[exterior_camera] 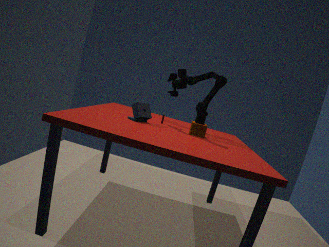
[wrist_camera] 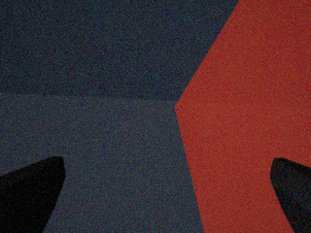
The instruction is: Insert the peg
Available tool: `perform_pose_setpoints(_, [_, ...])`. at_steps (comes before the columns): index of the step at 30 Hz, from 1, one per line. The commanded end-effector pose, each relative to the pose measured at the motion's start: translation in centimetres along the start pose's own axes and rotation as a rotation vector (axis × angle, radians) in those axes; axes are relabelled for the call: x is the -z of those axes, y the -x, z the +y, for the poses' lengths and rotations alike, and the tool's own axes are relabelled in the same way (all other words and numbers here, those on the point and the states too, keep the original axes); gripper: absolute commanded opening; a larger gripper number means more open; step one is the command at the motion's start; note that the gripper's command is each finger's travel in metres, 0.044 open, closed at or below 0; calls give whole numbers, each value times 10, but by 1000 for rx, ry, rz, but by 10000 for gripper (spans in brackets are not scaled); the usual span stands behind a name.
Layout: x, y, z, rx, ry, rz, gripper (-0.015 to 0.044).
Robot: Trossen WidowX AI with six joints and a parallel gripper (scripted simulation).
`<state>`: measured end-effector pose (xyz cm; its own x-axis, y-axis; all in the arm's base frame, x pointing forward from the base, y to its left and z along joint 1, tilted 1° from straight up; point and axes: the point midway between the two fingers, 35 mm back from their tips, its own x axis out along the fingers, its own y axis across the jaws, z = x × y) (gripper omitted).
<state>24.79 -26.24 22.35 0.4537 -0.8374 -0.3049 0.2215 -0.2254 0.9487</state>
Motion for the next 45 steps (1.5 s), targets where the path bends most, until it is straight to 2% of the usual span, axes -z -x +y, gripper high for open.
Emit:
perform_pose_setpoints(1, [8, -7, -9, 56, 121, 28, 440])
perform_pose_setpoints(23, [37, -21, -64, 314, 772, 257, 440])
perform_pose_setpoints(45, [58, -15, -119, 476, 1352, 641, 440])
